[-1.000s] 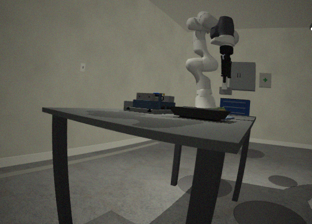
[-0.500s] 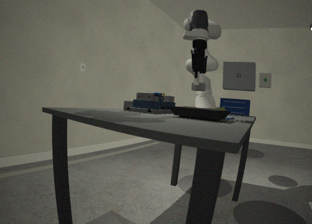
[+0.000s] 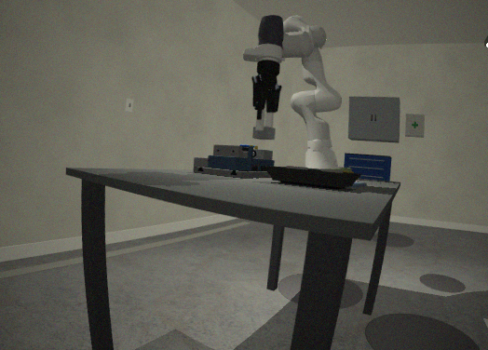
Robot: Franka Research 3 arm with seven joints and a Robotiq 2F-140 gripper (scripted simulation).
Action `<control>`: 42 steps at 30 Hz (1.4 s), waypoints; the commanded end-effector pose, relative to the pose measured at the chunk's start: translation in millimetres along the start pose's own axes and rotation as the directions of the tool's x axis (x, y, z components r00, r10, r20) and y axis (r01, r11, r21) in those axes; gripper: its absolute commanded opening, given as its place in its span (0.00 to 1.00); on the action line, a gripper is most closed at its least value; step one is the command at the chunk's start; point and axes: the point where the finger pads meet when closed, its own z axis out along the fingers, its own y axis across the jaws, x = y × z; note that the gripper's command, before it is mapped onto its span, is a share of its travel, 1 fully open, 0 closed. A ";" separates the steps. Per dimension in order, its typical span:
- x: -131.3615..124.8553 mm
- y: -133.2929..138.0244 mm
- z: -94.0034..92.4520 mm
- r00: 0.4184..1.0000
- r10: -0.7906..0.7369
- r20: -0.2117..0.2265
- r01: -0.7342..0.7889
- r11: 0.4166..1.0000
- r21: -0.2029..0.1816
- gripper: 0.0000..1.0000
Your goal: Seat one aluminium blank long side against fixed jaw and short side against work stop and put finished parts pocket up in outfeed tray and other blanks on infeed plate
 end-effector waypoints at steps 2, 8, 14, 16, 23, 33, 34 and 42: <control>50.7 -17.6 0.5 0.988 -0.155 0.010 0.155 0.988 -0.011 0.00; 95.6 -27.7 1.1 0.987 -0.163 0.001 0.163 0.987 -0.011 0.00; 106.6 -29.5 1.2 0.986 -0.164 -0.001 0.164 0.986 -0.012 0.00; 106.6 -29.5 1.2 0.986 -0.164 -0.001 0.164 0.986 -0.012 0.00; 106.6 -29.5 1.2 0.986 -0.164 -0.001 0.164 0.986 -0.012 0.00; 106.6 -29.5 1.2 0.986 -0.164 -0.001 0.164 0.986 -0.012 0.00; 106.6 -29.5 1.2 0.986 -0.164 -0.001 0.164 0.986 -0.012 0.00; 106.6 -29.5 1.2 0.986 -0.164 -0.001 0.164 0.986 -0.012 0.00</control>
